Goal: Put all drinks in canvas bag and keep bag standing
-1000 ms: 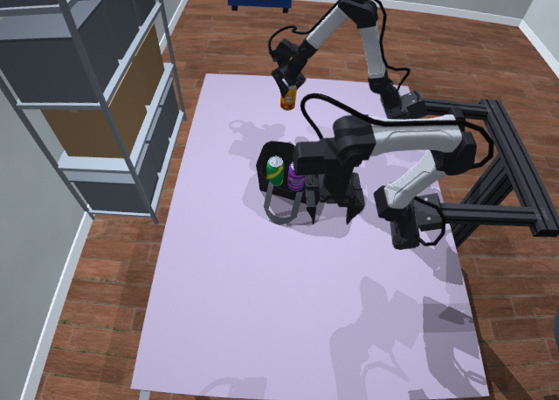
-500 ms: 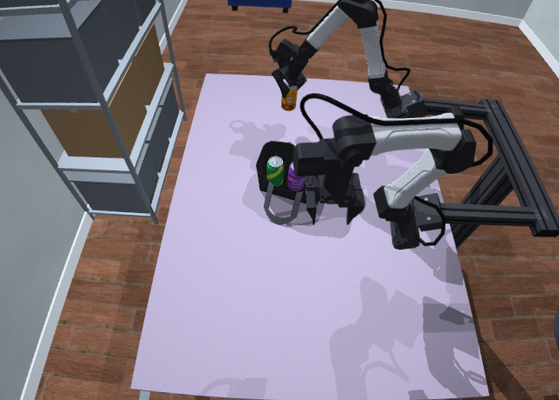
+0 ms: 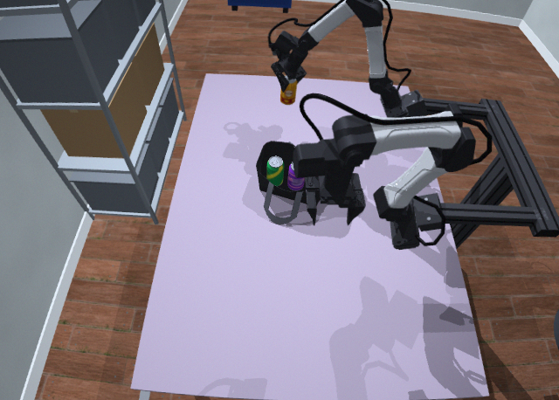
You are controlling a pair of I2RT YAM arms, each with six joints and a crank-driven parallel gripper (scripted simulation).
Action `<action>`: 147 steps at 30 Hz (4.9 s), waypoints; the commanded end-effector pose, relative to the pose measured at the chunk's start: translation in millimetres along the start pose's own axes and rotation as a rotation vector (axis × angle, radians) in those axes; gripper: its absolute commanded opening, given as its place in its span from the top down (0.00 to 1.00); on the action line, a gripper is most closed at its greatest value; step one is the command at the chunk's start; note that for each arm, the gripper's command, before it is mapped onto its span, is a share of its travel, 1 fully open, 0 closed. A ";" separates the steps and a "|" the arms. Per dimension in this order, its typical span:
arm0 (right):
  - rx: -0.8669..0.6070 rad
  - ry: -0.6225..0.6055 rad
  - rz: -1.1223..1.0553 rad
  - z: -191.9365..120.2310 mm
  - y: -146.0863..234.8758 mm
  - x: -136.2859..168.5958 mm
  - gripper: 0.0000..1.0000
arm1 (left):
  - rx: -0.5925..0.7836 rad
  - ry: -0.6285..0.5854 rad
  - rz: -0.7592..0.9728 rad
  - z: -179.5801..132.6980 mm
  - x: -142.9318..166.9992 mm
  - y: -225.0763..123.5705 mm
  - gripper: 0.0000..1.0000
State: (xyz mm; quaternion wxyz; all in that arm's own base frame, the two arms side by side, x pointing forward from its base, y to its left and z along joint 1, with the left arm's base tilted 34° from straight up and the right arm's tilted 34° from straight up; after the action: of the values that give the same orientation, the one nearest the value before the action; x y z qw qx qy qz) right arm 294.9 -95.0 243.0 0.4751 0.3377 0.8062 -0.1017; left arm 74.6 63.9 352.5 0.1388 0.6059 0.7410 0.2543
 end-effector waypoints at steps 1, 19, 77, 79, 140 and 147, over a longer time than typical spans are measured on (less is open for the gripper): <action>-0.022 -0.078 0.022 -28.4 5.1 -25.8 0.26 | -0.022 -0.008 0.004 -7.6 0.8 0.4 0.09; -0.028 -0.112 0.031 -31.0 2.5 -26.6 0.26 | -0.019 -0.008 0.000 -7.5 2.0 0.1 0.09; -0.029 -0.101 0.065 -65.0 56.9 45.5 0.26 | -0.012 -0.008 -0.012 -7.1 6.0 -1.1 0.09; -0.029 -0.101 0.065 -65.0 56.9 45.5 0.26 | -0.012 -0.008 -0.012 -7.1 6.0 -1.1 0.09; -0.042 -0.067 0.068 -98.8 118.6 119.6 0.26 | -0.010 -0.007 -0.034 -7.0 12.9 -3.5 0.09; -0.036 -0.062 0.059 -97.5 115.8 123.7 0.26 | -0.010 -0.007 -0.034 -7.0 12.9 -3.5 0.09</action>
State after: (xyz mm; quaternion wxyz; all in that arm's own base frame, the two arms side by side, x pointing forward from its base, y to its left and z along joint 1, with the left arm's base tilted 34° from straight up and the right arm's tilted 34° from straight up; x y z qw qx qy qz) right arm 259.6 94.4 190.7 0.4808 0.3385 0.8024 -0.1023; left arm 67.9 76.4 350.8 0.1428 0.5913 0.7544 0.2466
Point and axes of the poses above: on each arm, the point where the finger pads meet when closed, its own z axis out along the fingers, its own y axis across the jaws, x = y × z, the point moved 10 cm from there along -z, back along the fingers, and after that the axes turned 6 degrees about -z, right-handed, at the moved point
